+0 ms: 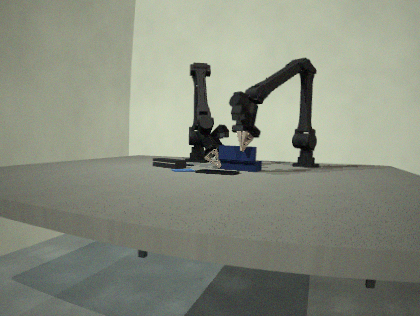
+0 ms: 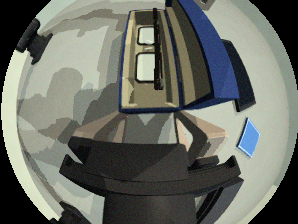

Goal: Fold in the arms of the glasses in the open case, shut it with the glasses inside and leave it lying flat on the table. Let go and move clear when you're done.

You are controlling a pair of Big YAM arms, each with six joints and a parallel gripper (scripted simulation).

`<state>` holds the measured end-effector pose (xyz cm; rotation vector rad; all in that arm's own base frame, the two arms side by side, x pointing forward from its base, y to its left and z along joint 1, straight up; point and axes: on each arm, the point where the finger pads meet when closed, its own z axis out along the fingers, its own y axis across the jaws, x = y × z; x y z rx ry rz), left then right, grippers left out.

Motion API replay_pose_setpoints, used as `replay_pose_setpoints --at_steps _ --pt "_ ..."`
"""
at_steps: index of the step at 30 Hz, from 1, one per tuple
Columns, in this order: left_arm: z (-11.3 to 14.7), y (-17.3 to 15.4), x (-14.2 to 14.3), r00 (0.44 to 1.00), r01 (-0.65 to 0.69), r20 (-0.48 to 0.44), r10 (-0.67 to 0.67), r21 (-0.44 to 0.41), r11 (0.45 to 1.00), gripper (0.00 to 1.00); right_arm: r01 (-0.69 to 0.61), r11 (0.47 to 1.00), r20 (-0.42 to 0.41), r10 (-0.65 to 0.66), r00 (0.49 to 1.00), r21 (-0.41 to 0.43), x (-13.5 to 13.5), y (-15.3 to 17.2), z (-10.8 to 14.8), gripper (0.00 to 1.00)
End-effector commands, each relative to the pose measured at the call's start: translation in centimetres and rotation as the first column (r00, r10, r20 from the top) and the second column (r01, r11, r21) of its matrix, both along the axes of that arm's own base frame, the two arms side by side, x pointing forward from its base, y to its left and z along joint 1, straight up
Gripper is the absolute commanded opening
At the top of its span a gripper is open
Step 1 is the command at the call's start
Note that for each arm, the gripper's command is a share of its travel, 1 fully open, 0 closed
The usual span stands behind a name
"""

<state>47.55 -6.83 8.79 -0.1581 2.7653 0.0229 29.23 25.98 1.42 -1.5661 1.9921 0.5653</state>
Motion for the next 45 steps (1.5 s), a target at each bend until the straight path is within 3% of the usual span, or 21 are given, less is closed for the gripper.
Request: replay_pose_setpoints --at_steps 1,3,13,16,18,31,33,34,38,41,45 --pt "-3.0 -0.6 -2.8 0.996 0.006 -0.091 -0.005 0.008 1.000 0.00 0.026 0.999 0.068 -0.029 0.997 0.048 3.3 1.3 2.7 0.57" --pt "-1.6 -0.7 -2.6 0.999 0.006 -0.045 -0.006 -0.001 1.000 0.00 0.026 0.999 0.068 -0.029 0.997 0.048 3.3 1.3 2.7 0.57" --pt "-3.6 -0.9 -4.3 0.997 0.008 -0.077 -0.008 0.004 1.000 0.00 0.026 0.999 0.068 -0.029 0.997 0.048 3.3 1.3 2.7 0.57" --pt "-3.6 -0.9 -4.2 0.998 0.008 -0.067 -0.008 0.002 1.000 0.00 0.026 0.999 0.068 -0.029 0.997 0.048 3.3 1.3 2.7 0.57" --pt "-1.8 -0.9 -4.4 0.999 0.007 -0.039 -0.008 -0.003 1.000 0.00 0.024 0.998 0.067 -0.027 0.997 0.051 3.3 1.3 2.8 0.57" --pt "-1.8 -1.1 -5.3 1.000 0.004 -0.013 -0.004 -0.005 1.000 0.00 0.019 0.999 0.058 -0.022 0.998 0.046 2.7 1.2 2.4 0.57" --pt "-1.8 -1.1 -5.3 1.000 0.004 -0.013 -0.004 -0.005 1.000 0.00 0.019 0.999 0.058 -0.022 0.998 0.046 2.7 1.2 2.4 0.57" --pt "-2.9 -0.9 -6.3 0.998 0.005 -0.064 -0.005 0.004 1.000 0.00 0.019 0.999 0.058 -0.022 0.998 0.046 2.7 1.2 2.4 0.57" --pt "-1.8 -0.9 -6.6 0.999 0.004 -0.039 -0.004 0.001 1.000 0.00 0.019 0.999 0.058 -0.022 0.998 0.046 2.7 1.2 2.4 0.57" --pt "-3.5 -0.9 -6.9 0.997 0.005 -0.081 -0.005 0.007 1.000 0.00 0.019 0.999 0.058 -0.022 0.998 0.046 2.7 1.2 2.4 0.57" --pt "-3.6 -0.9 -7.0 0.997 0.005 -0.082 -0.004 0.007 1.000 0.00 0.019 0.999 0.058 -0.022 0.998 0.046 2.7 1.2 2.4 0.57"
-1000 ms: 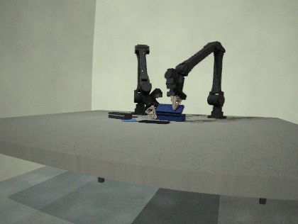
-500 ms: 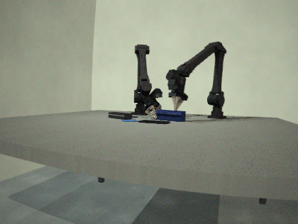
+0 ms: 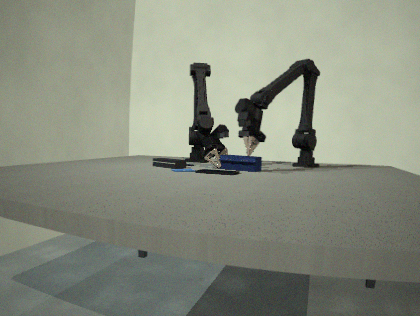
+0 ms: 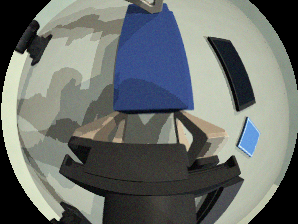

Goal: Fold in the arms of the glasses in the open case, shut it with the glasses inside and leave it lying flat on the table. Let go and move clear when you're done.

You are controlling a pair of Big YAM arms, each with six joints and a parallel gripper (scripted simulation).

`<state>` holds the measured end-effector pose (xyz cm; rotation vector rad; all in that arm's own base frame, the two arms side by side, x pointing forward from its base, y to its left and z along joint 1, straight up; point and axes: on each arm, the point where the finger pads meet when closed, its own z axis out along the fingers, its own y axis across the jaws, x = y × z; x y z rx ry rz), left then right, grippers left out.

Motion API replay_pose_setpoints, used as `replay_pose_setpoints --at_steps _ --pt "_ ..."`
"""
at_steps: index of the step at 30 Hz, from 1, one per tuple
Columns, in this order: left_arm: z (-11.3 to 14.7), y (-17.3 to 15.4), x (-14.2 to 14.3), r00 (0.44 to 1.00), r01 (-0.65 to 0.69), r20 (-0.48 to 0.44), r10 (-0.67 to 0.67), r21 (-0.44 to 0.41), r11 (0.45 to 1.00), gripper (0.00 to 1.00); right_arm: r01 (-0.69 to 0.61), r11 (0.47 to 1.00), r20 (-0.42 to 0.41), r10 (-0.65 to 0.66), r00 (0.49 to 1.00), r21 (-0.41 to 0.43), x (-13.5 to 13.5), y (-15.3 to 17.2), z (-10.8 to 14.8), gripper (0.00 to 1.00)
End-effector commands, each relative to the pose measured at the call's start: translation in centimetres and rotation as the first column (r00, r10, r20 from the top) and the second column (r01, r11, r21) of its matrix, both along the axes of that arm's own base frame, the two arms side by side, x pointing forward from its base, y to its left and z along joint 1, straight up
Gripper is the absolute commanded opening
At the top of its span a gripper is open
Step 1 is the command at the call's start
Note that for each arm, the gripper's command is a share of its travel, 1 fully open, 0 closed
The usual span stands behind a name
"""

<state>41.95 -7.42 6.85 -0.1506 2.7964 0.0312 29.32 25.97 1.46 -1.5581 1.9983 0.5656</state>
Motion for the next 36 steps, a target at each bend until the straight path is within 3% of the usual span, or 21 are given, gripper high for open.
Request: replay_pose_setpoints --at_steps 1,29,36 --pt "-1.7 -0.3 -1.4 0.999 0.000 -0.051 0.001 0.003 1.000 0.00 0.012 0.999 0.061 -0.015 0.998 0.044 2.6 1.2 2.3 0.57" --pt "-0.3 -0.5 -0.5 1.000 -0.001 -0.006 0.001 -0.009 1.000 0.00 0.012 0.999 0.061 -0.015 0.998 0.044 2.6 1.2 2.3 0.57" --pt "1.1 -0.6 0.9 0.999 -0.006 0.032 0.007 -0.018 1.000 0.00 0.012 0.999 0.061 -0.015 0.998 0.044 2.6 1.2 2.3 0.57"
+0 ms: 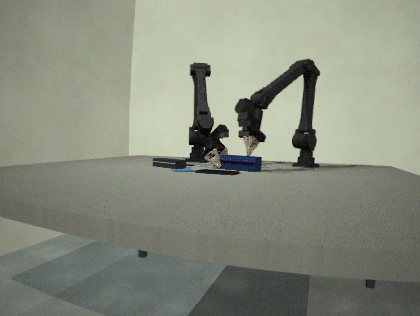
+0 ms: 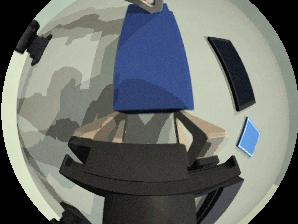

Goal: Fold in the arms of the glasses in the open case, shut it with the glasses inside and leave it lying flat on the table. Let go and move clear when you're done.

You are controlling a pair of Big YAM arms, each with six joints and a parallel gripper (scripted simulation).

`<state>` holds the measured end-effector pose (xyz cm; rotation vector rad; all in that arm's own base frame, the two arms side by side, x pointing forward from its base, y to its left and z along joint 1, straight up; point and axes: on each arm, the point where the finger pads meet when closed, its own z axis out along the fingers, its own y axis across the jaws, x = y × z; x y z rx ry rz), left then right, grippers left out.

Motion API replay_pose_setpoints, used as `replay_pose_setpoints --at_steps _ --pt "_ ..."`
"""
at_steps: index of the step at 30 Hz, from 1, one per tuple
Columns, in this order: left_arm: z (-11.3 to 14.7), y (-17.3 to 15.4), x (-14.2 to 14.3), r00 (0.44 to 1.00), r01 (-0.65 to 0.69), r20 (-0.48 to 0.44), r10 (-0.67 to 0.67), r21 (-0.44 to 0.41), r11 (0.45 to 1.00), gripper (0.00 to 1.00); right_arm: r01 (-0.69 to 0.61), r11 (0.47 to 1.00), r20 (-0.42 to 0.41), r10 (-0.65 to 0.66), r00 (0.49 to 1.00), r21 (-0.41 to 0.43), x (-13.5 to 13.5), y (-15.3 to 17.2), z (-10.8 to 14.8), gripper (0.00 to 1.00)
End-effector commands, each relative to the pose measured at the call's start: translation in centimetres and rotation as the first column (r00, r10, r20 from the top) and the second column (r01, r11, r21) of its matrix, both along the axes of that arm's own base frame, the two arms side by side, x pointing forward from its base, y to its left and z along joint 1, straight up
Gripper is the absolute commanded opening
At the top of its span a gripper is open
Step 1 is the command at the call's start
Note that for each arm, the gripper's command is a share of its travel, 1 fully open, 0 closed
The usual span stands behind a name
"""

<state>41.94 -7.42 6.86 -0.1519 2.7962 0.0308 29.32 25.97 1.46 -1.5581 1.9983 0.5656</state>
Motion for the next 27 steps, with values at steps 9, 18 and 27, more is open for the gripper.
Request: replay_pose_setpoints --at_steps 9,18,27 --pt "2.0 -0.6 1.8 0.998 -0.008 0.055 0.009 -0.023 1.000 0.00 0.012 0.999 0.061 -0.015 0.998 0.044 2.6 1.2 2.3 0.57" --pt "2.9 -0.6 2.8 0.997 -0.013 0.082 0.015 -0.030 0.999 0.00 0.012 0.999 0.061 -0.015 0.998 0.044 2.6 1.2 2.3 0.57" --pt "4.8 -1.0 2.1 0.997 -0.003 0.078 0.005 -0.024 1.000 0.00 0.012 0.999 0.061 -0.015 0.998 0.044 2.6 1.2 2.3 0.57"
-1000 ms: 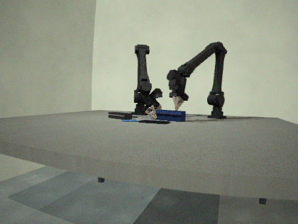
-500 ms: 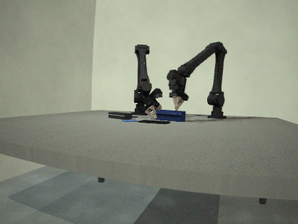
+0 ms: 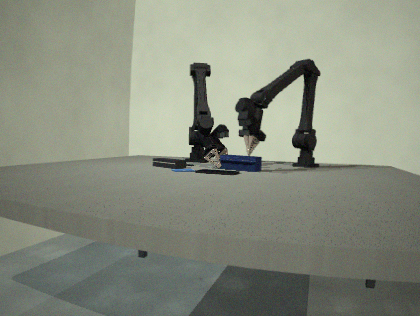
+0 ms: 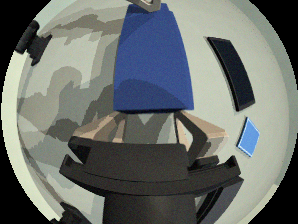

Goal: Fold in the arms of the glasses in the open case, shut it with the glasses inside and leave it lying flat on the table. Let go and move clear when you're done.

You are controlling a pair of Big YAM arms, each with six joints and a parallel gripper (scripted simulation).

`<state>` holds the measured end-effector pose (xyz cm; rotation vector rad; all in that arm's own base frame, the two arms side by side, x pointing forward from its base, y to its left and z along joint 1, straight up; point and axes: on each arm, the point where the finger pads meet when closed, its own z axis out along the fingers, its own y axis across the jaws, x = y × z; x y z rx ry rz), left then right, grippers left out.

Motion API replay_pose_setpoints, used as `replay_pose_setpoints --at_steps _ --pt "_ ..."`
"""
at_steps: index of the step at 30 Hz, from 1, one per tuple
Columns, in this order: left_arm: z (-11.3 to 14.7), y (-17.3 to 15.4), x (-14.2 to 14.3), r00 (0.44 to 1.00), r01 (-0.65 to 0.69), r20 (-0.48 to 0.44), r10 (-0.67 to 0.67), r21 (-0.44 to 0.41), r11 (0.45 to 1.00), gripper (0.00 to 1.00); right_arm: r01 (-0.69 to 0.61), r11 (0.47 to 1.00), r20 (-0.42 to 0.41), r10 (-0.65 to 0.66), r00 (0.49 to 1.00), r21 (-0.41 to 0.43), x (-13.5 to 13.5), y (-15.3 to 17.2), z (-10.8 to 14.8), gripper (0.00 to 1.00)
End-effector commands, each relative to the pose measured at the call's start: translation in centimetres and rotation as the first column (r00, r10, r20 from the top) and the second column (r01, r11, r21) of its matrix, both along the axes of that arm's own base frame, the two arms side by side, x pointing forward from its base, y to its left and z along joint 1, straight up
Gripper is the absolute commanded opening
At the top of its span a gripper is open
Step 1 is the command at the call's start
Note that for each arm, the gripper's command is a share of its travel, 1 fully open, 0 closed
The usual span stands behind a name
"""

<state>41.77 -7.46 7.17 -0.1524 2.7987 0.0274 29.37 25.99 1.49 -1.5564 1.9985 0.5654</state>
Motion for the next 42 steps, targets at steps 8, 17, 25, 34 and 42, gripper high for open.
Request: replay_pose_setpoints --at_steps 8,17,25,34,42 --pt "6.7 -1.1 1.1 0.997 -0.003 0.071 0.004 -0.019 1.000 0.00 0.011 0.999 0.060 -0.014 0.998 0.044 2.6 1.2 2.3 0.57" --pt "9.3 -1.1 0.2 0.997 -0.002 0.078 0.004 -0.021 1.000 0.00 0.011 0.999 0.060 -0.014 0.998 0.044 2.6 1.2 2.3 0.57" --pt "9.4 -1.1 -1.0 0.999 -0.003 0.035 0.003 -0.010 1.000 0.00 0.011 0.999 0.060 -0.014 0.998 0.044 2.6 1.2 2.3 0.57" --pt "6.8 0.1 -2.3 1.000 -0.019 -0.016 0.019 0.003 1.000 0.00 0.011 0.999 0.060 -0.014 0.998 0.044 2.6 1.2 2.3 0.57" --pt "14.9 -0.1 3.6 0.966 0.031 0.256 -0.021 -0.036 0.999 0.00 0.011 0.999 0.060 -0.014 0.998 0.044 2.6 1.2 2.3 0.57"
